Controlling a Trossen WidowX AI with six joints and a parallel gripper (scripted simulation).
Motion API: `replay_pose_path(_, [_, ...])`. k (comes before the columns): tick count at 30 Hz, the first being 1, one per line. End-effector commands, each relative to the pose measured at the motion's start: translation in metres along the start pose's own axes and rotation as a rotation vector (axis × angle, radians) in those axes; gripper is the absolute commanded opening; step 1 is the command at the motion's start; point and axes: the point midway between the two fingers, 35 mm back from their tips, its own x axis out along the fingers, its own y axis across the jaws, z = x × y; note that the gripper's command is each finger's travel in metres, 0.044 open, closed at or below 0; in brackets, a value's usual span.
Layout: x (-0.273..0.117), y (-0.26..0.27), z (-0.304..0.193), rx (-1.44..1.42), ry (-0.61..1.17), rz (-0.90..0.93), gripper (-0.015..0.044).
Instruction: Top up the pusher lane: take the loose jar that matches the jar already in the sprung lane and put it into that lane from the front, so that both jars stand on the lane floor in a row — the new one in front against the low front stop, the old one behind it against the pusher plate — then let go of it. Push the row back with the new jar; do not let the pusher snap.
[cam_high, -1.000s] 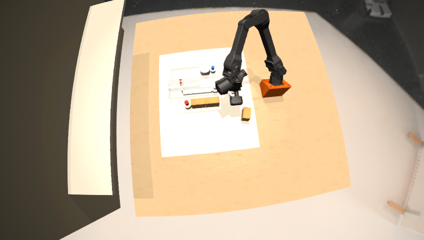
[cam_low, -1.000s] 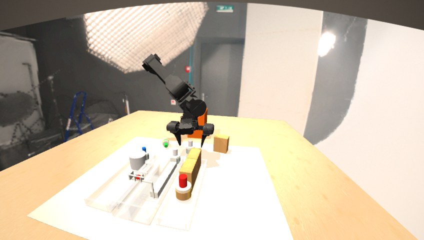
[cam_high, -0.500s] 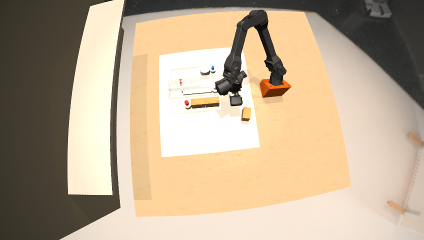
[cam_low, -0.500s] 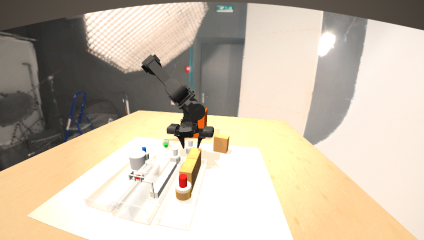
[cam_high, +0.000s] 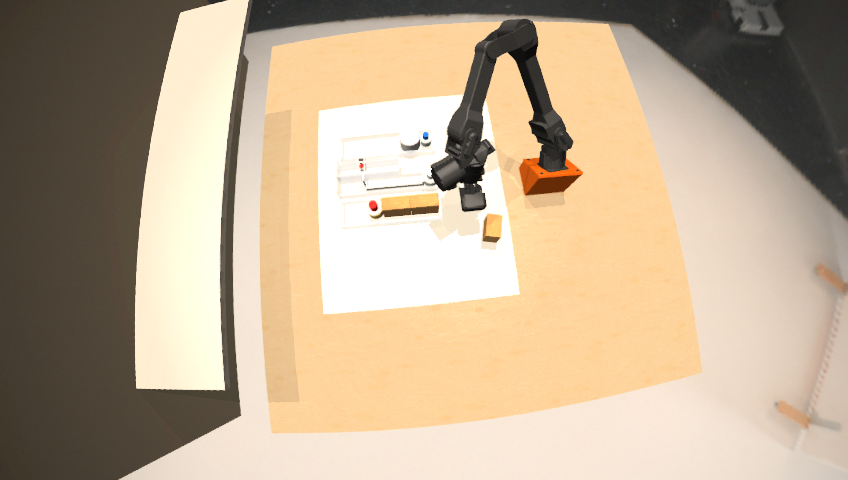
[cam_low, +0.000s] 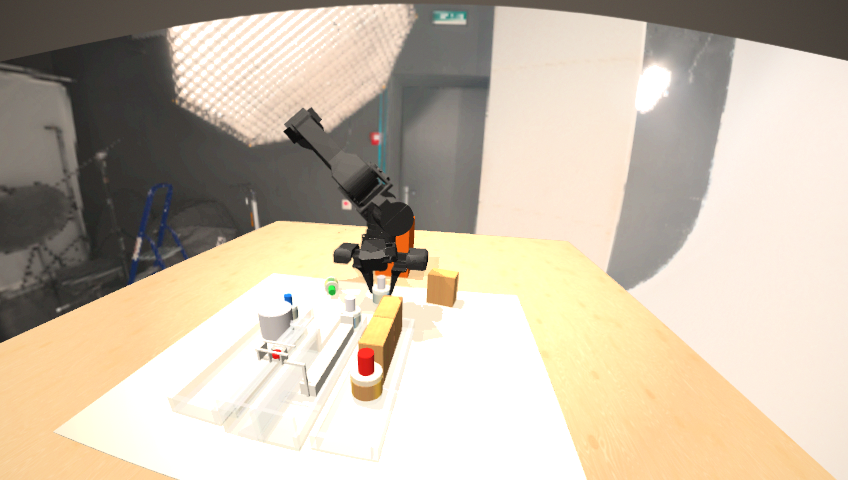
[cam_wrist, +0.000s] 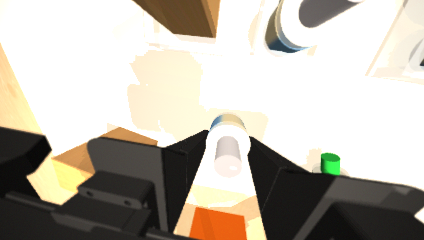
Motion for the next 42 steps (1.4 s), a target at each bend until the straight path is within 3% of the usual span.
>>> replay_pose_path(1, [-0.022, 0.004, 0.003, 0.006, -0.009, 0.012, 0.0])
replay_pose_path(14, [-0.094, 0.006, -0.007, 0.006, -0.006, 0.007, 0.0])
replay_pose_path(42, [-0.035, -0.036, 0.052, 0.026, -0.009, 0.003, 0.0])
